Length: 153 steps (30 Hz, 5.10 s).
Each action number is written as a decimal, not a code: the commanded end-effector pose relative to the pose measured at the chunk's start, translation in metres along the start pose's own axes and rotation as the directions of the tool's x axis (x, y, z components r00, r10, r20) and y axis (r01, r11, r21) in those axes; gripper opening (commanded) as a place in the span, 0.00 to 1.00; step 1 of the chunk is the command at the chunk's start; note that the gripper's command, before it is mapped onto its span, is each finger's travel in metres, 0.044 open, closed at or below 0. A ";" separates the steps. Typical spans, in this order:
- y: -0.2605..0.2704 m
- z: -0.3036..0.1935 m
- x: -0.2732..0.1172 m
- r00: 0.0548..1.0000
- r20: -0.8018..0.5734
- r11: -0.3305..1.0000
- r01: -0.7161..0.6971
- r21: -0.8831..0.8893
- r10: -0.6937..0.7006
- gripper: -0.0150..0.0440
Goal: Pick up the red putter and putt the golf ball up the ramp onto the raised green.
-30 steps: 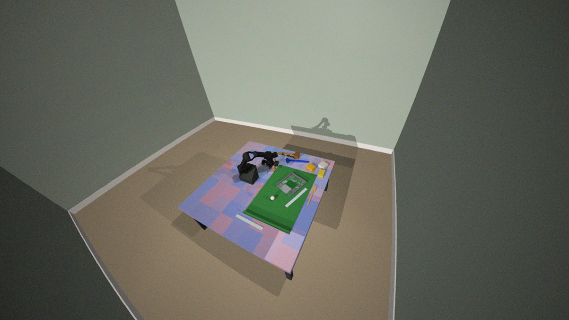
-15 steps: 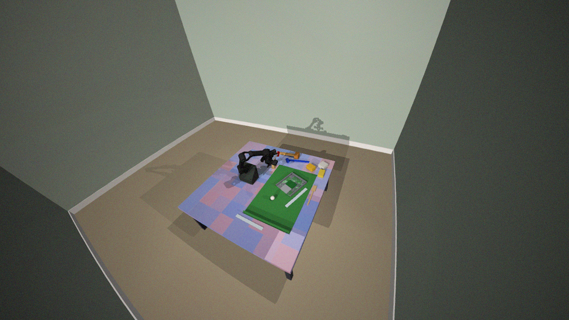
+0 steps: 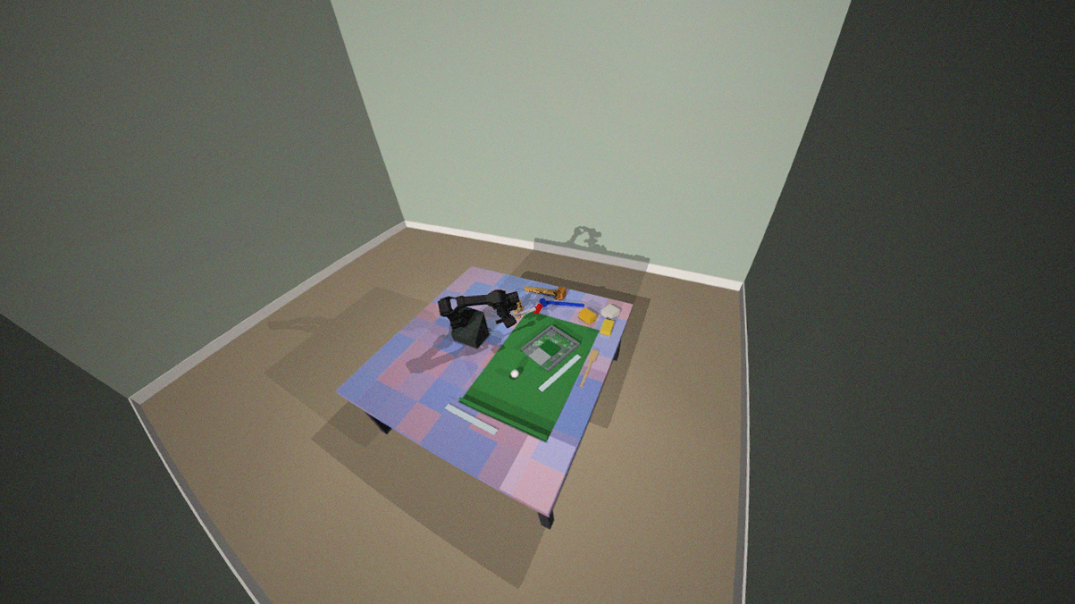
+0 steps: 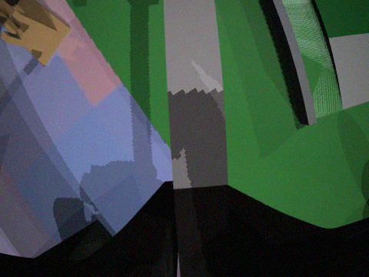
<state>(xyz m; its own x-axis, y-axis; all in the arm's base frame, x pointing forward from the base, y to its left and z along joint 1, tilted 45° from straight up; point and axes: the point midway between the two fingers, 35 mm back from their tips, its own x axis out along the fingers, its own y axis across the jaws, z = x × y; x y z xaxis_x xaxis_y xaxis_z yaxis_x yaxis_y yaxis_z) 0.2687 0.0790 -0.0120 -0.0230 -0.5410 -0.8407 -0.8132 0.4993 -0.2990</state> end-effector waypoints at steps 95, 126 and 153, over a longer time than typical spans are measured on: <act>-0.098 -0.206 0.028 0.981 -0.158 0.213 0.179 0.961 -0.112 0.25; -0.060 -0.088 -0.001 0.979 -0.166 0.228 0.189 0.955 -0.118 0.25; -0.060 -0.088 -0.001 0.979 -0.166 0.228 0.189 0.955 -0.118 0.25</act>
<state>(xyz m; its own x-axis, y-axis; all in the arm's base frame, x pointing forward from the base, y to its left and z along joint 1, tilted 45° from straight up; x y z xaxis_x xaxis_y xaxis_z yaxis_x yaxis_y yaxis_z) 0.2663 -0.0106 0.0468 -0.0276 -0.7008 -0.7129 0.3707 0.6551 -0.6584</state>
